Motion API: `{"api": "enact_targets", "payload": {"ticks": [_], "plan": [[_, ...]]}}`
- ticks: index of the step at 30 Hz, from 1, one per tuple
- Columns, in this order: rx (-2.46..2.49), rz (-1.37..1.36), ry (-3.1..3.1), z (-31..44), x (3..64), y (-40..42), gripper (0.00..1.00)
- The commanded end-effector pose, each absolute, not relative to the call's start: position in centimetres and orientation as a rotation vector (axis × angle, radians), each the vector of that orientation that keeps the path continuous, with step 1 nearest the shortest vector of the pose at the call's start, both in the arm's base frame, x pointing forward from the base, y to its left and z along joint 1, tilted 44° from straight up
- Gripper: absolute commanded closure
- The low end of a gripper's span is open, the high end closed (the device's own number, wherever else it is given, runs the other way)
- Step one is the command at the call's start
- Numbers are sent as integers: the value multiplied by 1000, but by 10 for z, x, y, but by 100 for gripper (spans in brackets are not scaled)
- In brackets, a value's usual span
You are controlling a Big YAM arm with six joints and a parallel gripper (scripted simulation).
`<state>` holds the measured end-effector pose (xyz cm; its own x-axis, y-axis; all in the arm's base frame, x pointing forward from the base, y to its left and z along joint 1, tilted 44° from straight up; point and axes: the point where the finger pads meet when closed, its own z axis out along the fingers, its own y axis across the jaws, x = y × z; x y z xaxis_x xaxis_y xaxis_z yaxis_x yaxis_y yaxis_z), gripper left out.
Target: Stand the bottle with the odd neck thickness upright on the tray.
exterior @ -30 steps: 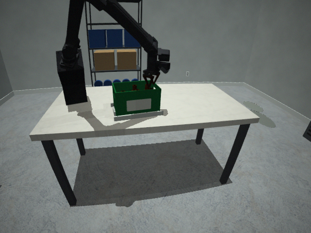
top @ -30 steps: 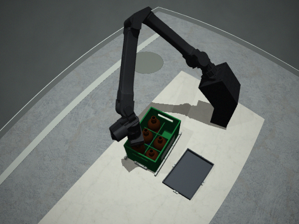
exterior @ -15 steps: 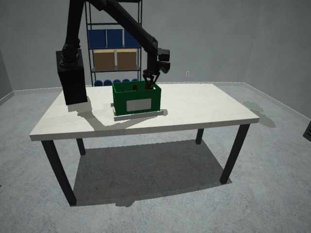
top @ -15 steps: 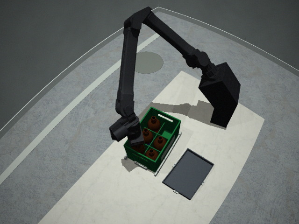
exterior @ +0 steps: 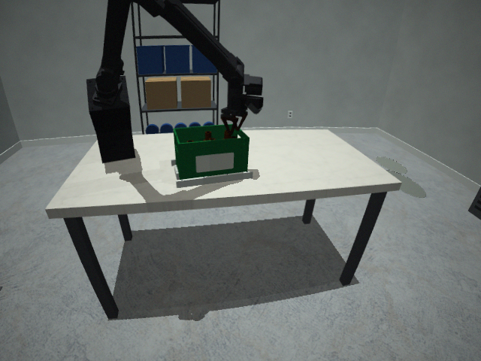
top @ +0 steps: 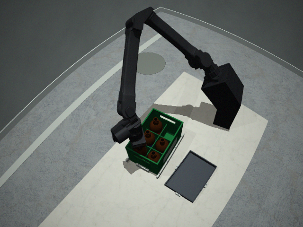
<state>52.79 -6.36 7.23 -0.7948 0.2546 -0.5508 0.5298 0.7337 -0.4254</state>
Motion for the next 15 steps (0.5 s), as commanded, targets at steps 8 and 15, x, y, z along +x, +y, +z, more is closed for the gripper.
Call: {"api": "enact_targets", "payload": {"ticks": [8,15], "plan": [[596,-798,2468,73,531,-68,39],[595,-798,2467,74,530,-67,39]]}}
